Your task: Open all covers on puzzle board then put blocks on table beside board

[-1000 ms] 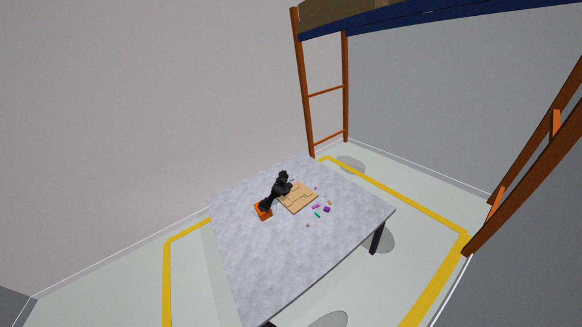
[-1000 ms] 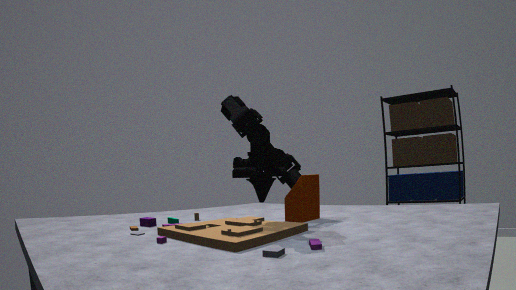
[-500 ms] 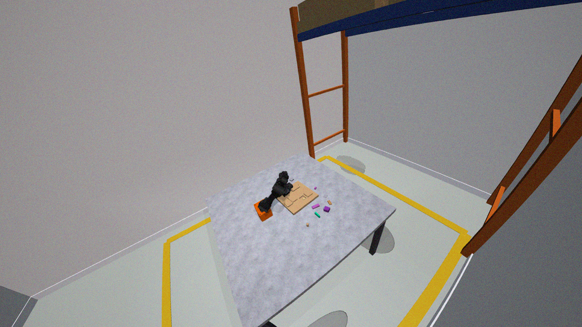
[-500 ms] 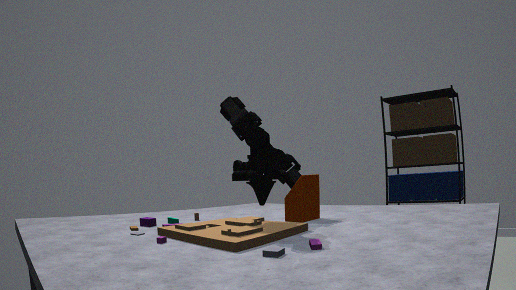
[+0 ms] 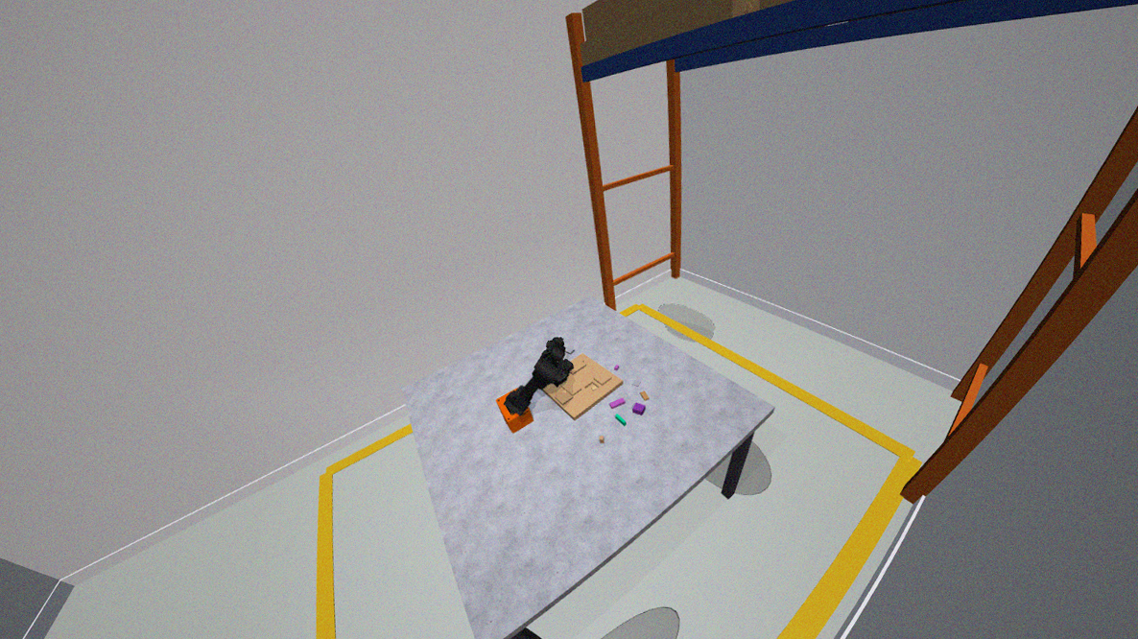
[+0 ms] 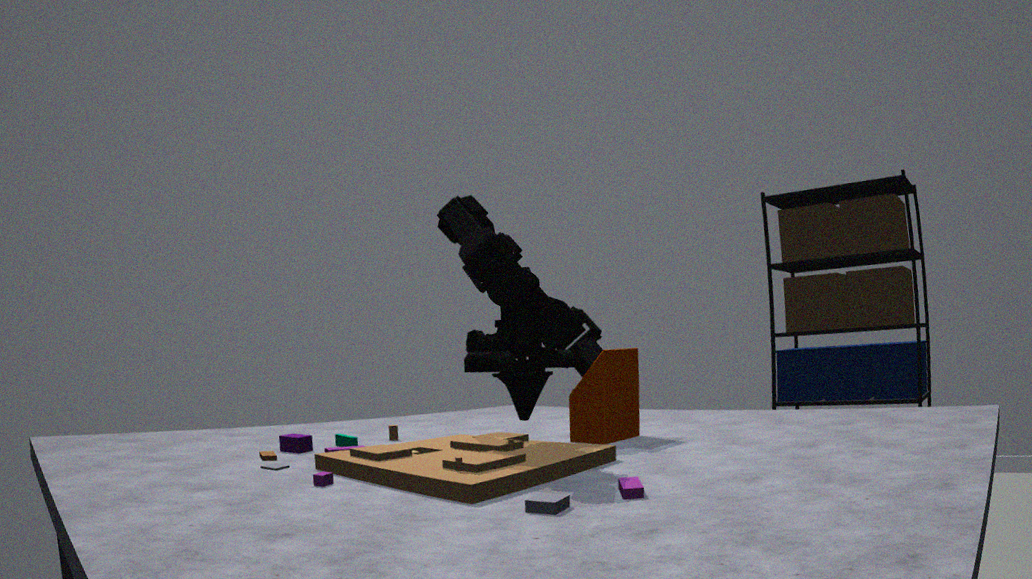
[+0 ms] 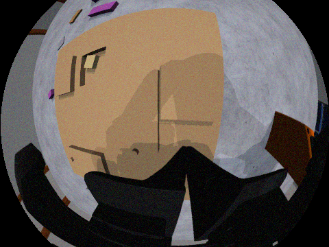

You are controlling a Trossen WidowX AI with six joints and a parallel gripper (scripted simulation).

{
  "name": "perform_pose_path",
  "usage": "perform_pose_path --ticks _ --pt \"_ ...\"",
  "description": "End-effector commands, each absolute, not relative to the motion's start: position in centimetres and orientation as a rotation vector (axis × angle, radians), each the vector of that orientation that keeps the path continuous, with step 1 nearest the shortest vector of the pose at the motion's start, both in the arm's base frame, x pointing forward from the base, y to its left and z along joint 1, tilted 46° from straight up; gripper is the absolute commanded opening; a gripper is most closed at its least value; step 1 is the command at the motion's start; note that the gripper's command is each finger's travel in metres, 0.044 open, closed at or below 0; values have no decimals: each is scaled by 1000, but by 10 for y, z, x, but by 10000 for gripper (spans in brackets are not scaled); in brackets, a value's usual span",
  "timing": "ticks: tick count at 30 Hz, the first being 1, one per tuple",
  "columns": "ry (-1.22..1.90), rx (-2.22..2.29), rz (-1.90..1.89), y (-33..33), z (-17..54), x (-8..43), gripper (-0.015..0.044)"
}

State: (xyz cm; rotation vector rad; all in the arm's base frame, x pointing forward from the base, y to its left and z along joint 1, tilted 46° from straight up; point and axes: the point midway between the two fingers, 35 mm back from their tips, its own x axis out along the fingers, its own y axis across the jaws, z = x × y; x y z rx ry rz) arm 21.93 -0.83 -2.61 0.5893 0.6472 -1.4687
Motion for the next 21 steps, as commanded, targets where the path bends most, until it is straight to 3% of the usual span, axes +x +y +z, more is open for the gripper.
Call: perform_pose_path --ticks 1,21 --pt "651 574 -1474 -14 -30 217 0" --pt "649 573 -1475 -28 -44 215 0"
